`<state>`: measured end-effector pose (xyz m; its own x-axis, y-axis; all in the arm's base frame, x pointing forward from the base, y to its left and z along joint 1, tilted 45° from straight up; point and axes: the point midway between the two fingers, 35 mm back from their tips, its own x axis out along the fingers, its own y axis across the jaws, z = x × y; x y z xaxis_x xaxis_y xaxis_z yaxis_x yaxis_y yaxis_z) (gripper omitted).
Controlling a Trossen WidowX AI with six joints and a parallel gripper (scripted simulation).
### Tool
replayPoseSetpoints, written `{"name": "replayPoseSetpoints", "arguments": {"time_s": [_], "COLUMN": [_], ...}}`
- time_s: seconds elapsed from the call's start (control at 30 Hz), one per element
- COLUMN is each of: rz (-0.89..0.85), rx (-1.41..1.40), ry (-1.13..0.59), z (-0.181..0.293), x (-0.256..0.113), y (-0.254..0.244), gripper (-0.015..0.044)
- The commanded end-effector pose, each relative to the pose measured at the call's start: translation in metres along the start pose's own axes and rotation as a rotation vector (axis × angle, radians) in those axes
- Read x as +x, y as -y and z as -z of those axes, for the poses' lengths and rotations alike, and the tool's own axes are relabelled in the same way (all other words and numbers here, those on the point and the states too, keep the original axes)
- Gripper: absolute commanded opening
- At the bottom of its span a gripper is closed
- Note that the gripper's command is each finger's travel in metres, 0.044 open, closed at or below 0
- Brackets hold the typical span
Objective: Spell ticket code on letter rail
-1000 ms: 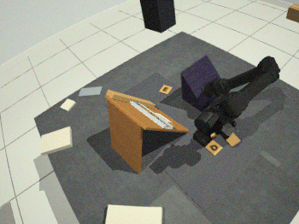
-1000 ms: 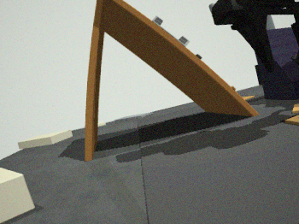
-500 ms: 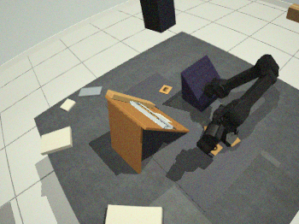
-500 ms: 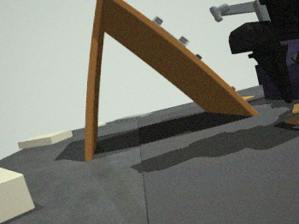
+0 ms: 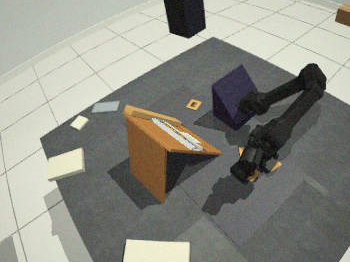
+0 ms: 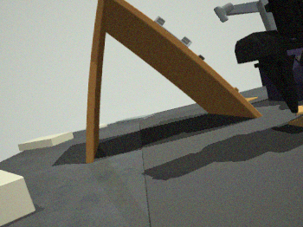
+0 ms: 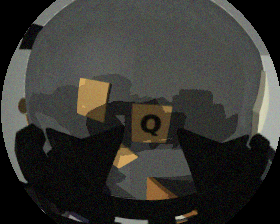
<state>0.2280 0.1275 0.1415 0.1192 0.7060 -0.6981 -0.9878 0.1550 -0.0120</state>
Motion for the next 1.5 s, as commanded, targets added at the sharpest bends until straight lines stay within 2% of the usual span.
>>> {"name": "replayPoseSetpoints", "arguments": {"time_s": [0.0, 0.63, 1.47], "rz": [-0.002, -0.002, -0.002], "rx": [0.005, 0.005, 0.005], "ry": [-0.004, -0.003, -0.003], "z": [0.001, 0.001, 0.001], "x": [0.001, 0.019, 0.020], "y": [0.000, 0.000, 0.000], "gripper": [0.0340, 0.0340, 0.0340]}}
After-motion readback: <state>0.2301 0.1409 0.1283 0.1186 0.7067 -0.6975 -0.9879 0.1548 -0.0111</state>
